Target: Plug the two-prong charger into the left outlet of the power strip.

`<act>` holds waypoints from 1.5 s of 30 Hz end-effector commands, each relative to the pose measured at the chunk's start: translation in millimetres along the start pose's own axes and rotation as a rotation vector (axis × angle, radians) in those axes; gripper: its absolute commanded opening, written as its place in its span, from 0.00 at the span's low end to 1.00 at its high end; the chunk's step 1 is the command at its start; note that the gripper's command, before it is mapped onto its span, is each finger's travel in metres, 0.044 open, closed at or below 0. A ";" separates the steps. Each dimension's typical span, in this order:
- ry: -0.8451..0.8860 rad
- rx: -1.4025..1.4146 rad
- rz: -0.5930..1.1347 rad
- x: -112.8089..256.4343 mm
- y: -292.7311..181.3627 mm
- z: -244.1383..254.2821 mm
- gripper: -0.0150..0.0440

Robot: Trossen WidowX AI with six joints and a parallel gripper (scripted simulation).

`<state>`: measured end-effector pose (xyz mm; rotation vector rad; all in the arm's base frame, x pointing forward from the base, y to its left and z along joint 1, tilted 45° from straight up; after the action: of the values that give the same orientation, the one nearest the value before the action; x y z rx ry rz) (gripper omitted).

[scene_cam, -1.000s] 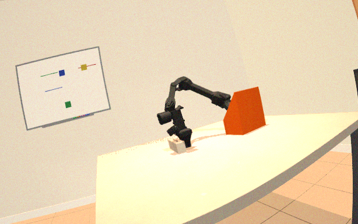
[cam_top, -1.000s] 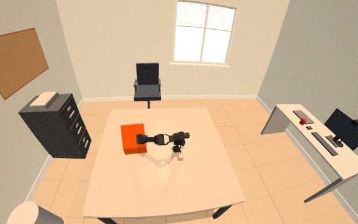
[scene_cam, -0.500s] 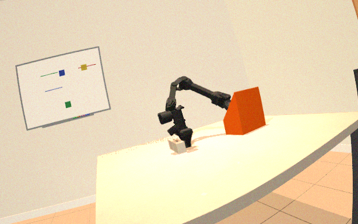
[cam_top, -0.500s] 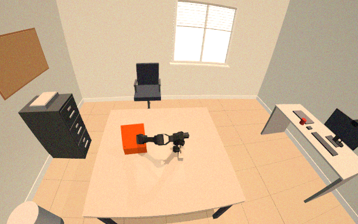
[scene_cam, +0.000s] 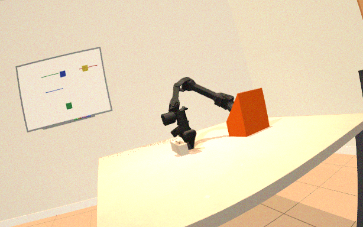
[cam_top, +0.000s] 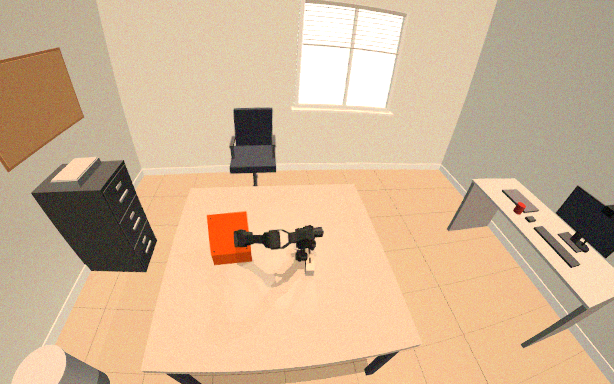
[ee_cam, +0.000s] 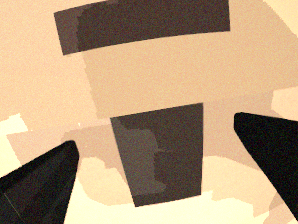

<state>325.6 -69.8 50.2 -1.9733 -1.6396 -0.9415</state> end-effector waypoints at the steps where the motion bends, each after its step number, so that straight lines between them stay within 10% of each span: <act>1: -0.001 0.005 0.004 -1.3 -3.5 0.6 1.00; 45: -0.001 0.006 0.006 -3.2 -40.9 1.5 1.00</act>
<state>292.8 -62.6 44.3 -1.9703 -1.6402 -0.9345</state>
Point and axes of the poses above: the point midway between the two fingers, 35 mm back from their tips, its own x axis back along the fingers, its own z axis across the jaws, y = z × x, the point moved 9 cm from there along x, back along the fingers, and after that the axes turned 1 degree about x, right-handed, at the moved point
